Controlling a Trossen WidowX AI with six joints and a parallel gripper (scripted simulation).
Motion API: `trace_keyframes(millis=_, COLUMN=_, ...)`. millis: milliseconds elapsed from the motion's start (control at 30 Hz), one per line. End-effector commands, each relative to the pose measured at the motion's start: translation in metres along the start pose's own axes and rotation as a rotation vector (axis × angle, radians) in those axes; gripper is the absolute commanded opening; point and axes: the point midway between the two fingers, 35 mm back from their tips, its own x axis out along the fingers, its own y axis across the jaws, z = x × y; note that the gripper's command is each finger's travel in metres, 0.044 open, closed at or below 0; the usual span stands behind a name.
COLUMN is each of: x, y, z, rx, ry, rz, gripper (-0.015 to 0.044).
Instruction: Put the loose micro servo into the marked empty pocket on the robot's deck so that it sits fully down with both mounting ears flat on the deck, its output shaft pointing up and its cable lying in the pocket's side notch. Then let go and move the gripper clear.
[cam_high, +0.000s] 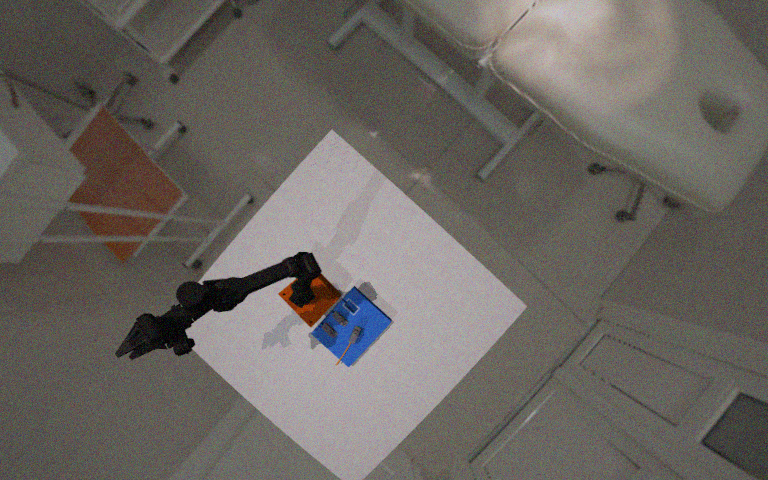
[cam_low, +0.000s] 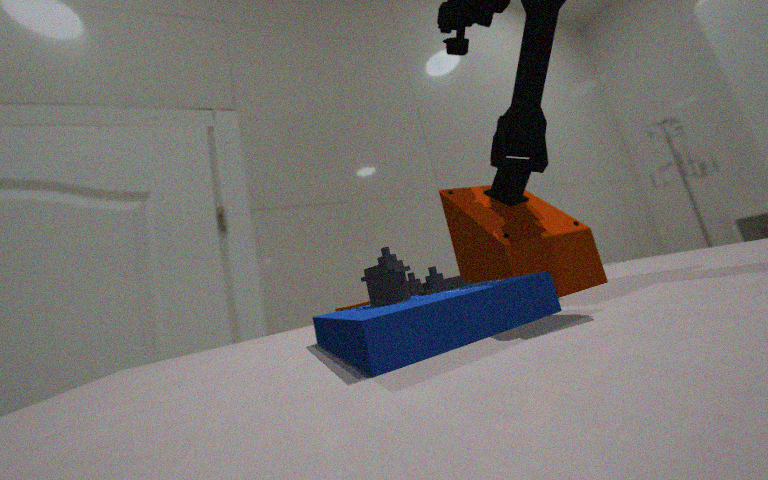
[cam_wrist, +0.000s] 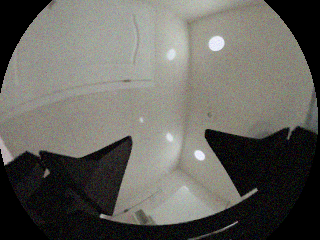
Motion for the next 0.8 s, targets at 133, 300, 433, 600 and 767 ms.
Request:
trace_keyframes(millis=133, x=0.012, y=0.046, z=0.093, rx=-0.051, ry=-0.205, rz=0.138, gripper=0.044)
trace_keyframes(millis=300, x=0.009, y=0.075, z=0.154, rx=-0.093, ry=-0.347, rz=0.223, gripper=0.044)
trace_keyframes(millis=433, x=0.0, y=0.099, z=0.201, rx=-0.132, ry=-0.462, rz=0.29, gripper=0.044)
trace_keyframes(millis=600, x=-0.019, y=0.126, z=0.256, rx=-0.179, ry=-0.595, rz=0.366, gripper=0.044)
trace_keyframes(millis=767, x=-0.045, y=0.156, z=0.307, rx=-0.236, ry=-0.736, rz=0.446, gripper=0.044)
